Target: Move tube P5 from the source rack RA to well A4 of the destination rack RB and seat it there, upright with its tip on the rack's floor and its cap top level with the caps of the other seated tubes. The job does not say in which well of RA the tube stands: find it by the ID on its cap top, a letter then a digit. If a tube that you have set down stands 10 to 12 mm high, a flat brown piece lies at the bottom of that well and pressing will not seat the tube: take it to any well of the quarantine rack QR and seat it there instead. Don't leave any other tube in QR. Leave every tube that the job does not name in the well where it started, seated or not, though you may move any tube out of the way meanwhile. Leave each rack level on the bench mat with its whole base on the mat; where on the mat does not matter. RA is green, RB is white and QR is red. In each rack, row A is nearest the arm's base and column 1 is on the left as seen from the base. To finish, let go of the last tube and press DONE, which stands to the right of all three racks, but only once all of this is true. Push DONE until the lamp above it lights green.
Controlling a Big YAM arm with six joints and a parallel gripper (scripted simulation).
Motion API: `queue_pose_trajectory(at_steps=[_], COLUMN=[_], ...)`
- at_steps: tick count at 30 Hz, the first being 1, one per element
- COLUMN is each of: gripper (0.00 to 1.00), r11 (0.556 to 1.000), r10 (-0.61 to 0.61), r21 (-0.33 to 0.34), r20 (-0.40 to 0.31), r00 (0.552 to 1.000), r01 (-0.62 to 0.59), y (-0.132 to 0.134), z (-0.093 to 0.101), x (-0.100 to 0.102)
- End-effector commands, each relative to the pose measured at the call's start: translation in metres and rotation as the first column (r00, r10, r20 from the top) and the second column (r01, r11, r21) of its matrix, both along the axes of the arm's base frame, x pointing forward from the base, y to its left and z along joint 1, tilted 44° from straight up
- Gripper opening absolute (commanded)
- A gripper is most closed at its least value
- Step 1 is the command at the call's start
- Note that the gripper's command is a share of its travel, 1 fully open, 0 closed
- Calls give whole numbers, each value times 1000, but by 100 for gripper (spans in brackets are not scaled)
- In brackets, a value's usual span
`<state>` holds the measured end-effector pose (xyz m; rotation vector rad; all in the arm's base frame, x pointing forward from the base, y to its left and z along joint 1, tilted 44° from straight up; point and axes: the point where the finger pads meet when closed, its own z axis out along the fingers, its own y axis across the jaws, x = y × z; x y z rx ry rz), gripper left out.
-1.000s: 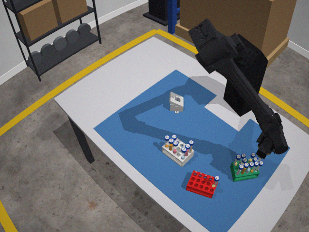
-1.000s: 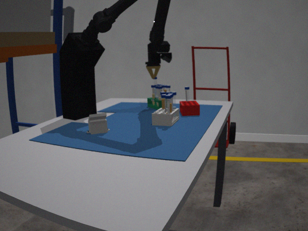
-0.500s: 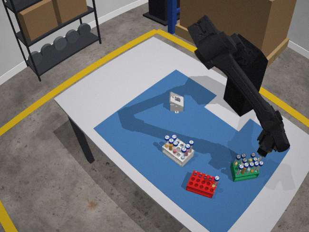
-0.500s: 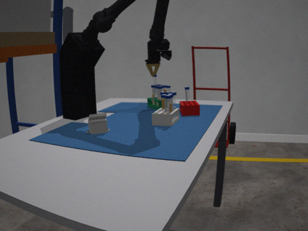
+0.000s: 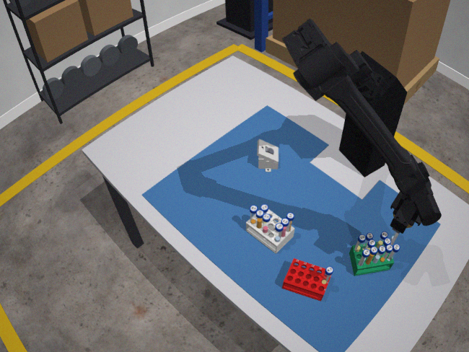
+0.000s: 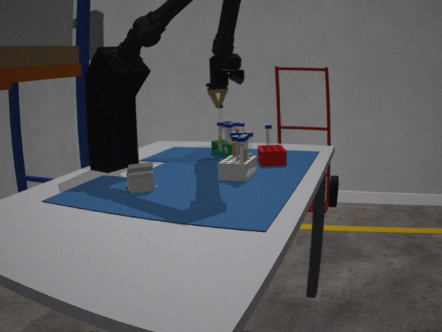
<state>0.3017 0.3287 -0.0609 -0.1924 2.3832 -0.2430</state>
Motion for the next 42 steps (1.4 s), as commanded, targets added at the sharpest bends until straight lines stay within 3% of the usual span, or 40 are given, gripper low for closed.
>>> queue_pose_trajectory(at_steps=[1,33,39,42], gripper=[0,0,0,0], r11=[999,999,1000,1000], r10=[13,13,8,-3], r21=[34,30,30,13], r20=[20,19,18,9], r00=[1000,1000,1000,1000], r01=[-14,-13,-9,3], y=[9,-34,-41,-54], z=[10,-5,-7,-1], x=[-6,-31,-33,-20])
